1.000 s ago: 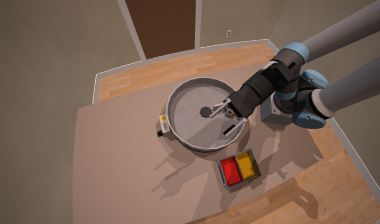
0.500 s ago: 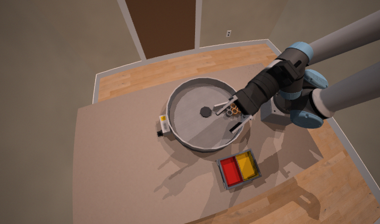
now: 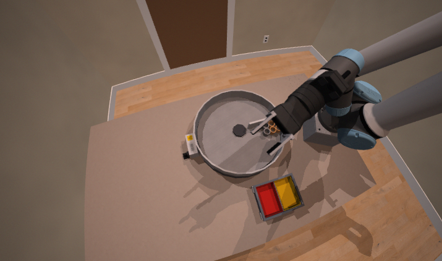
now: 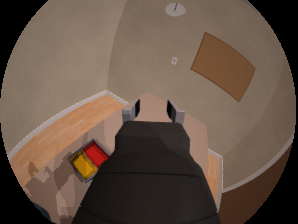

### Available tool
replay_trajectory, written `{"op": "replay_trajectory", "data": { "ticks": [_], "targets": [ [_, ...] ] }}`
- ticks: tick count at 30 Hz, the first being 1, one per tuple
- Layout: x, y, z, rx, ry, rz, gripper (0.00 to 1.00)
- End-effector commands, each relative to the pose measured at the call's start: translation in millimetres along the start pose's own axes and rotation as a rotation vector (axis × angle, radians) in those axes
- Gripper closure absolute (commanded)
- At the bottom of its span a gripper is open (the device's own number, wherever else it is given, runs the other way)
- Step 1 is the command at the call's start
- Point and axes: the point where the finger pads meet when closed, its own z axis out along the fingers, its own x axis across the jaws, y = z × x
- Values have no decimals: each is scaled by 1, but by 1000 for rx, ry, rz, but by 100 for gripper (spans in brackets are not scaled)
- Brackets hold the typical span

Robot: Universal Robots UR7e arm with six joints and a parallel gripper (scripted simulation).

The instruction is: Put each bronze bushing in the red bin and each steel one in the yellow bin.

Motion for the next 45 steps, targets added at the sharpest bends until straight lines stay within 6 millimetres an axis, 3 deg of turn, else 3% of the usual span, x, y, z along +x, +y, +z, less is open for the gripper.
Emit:
{"op": "replay_trajectory", "data": {
  "ticks": [1, 5, 8, 10, 20, 24, 29, 30, 34, 37, 39, 45],
  "targets": [
    [-2, 0, -7, -1, -2, -1, 0],
    [-9, 1, -34, -7, -9, -2, 0],
    [-9, 1, -34, -7, -9, -2, 0],
    [-12, 1, -45, -9, -11, -2, 0],
    [-12, 1, -44, -9, -11, -2, 0],
    [-19, 2, -69, -15, -18, -3, 0],
    [-19, 2, -69, -15, -18, -3, 0],
    [-3, 0, -10, 0, -1, -1, 0],
    [-10, 1, -36, -7, -8, -2, 0],
    [-10, 1, -36, -7, -8, -2, 0],
    [-13, 1, -48, -10, -12, -2, 0],
    [-13, 1, -48, -9, -12, -2, 0]
  ]
}}
